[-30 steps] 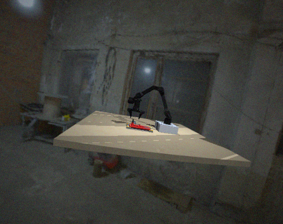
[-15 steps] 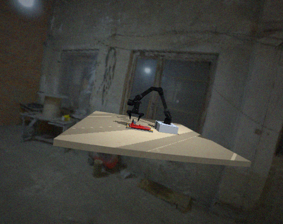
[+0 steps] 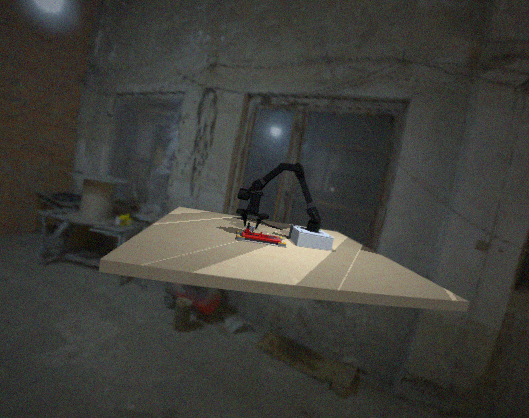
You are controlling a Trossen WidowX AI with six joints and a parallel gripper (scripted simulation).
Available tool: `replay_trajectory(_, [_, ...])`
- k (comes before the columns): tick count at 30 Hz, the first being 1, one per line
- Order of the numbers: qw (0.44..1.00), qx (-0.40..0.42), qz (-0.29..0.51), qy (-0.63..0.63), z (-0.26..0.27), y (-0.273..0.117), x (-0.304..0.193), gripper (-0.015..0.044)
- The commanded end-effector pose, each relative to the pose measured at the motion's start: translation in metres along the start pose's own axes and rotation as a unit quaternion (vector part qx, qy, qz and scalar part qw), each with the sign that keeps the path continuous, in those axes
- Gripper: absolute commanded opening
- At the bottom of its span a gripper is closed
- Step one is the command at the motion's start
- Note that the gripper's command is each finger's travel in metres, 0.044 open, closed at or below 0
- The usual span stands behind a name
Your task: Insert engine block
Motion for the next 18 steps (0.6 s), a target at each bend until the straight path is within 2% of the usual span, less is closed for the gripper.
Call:
replay_trajectory(1, [1.0,0.001,-0.002,-0.002,0.0,0.001,0.0,0.023])
replay_trajectory(4, [1.0,0.001,-0.002,-0.002,0.0,0.001,0.0,0.0151])
replay_trajectory(11, [1.0,0.001,-0.002,-0.002,0.0,0.001,0.0,0.0105])
replay_trajectory(15, [1.0,0.001,-0.002,-0.002,-0.001,-0.003,0.001,0.0])
replay_trajectory(18, [1.0,0.001,-0.002,-0.002,-0.002,-0.012,0.001,0.0])
Point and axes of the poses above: the point midway between the two fingers, 35 mm back from their tips, its own y axis out along the fingers, its own z axis across the jaws, x = y × z, the point moved 2 cm from there along -y, back along the fingers, and after that the axes turned 15 degrees about y, right-handed, at the moved point
